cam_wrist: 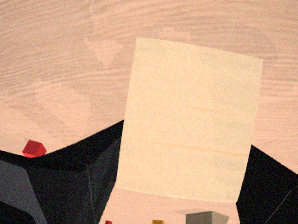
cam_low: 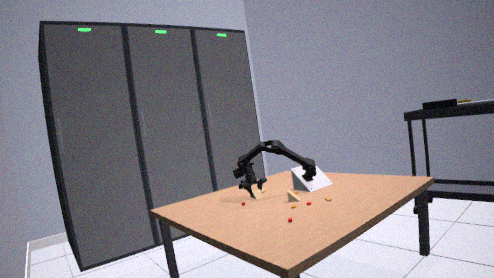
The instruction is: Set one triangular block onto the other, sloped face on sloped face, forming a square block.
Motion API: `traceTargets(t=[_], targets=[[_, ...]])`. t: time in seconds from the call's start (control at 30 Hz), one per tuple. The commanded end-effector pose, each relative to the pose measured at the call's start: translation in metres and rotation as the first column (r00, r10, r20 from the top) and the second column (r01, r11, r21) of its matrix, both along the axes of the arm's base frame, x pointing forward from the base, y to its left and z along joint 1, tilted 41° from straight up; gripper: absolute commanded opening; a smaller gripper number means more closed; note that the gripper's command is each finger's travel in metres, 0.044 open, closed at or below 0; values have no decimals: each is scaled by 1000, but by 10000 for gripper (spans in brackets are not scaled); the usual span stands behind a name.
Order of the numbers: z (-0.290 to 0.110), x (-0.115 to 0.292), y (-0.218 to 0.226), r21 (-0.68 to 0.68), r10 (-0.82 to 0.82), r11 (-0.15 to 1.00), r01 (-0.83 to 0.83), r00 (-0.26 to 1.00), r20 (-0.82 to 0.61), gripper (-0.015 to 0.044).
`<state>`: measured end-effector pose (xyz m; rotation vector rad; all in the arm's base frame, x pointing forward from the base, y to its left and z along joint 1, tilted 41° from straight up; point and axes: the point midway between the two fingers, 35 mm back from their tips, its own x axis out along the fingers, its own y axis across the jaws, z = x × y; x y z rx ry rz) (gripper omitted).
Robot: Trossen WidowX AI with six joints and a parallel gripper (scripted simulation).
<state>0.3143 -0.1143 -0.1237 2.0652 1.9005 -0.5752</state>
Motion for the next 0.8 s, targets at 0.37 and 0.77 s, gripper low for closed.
traceTargets(t=[0.37,0.77], targets=[[54,1,-46,-38,-44,998,44,999,1,0],[71,-3,-60,-48,-66,997,66,998,-5,0]])
